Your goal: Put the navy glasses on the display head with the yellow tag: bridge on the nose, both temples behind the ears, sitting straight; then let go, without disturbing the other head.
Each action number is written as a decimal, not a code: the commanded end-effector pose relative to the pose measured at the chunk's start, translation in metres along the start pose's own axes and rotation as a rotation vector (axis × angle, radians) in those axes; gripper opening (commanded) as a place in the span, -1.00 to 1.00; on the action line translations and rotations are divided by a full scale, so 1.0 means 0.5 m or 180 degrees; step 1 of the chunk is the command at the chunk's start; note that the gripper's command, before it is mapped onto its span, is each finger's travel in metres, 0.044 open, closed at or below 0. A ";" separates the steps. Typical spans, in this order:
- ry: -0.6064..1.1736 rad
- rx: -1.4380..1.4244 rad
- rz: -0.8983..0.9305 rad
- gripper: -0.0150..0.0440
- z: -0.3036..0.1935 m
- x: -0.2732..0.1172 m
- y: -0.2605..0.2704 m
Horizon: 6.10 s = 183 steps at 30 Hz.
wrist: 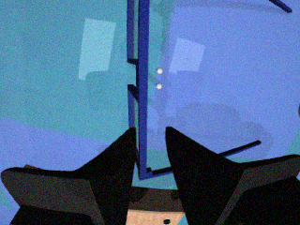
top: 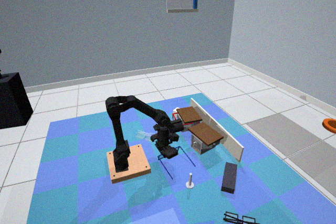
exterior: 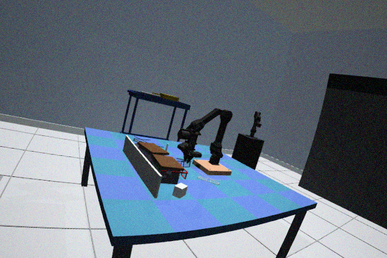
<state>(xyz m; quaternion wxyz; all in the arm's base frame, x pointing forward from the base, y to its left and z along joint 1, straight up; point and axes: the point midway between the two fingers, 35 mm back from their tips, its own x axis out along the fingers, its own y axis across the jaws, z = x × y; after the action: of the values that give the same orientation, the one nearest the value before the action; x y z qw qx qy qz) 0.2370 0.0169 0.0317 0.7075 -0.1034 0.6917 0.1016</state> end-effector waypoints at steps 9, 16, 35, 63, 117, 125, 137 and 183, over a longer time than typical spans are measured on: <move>0.0001 -0.0008 0.0011 -0.13 0.000 -0.102 0.018; -0.0035 -0.0026 -0.0004 0.19 0.005 -0.090 0.014; 0.0000 0.0039 0.0009 -0.02 0.003 -0.096 0.007; 0.0001 0.0039 0.0009 -0.02 0.005 -0.006 0.007; -0.0004 0.0038 0.0006 -0.49 0.015 -0.149 0.002; -0.0005 0.0003 0.0019 -0.49 0.010 -0.187 -0.002; -0.0156 -0.0788 0.0224 -0.49 0.021 -0.197 -0.046; -0.1433 -0.4095 -0.0172 -0.49 0.007 -0.257 -0.280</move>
<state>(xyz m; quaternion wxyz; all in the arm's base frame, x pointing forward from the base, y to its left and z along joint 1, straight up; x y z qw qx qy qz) 0.2769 -0.1087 0.1585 0.6424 -0.4739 0.3532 0.4878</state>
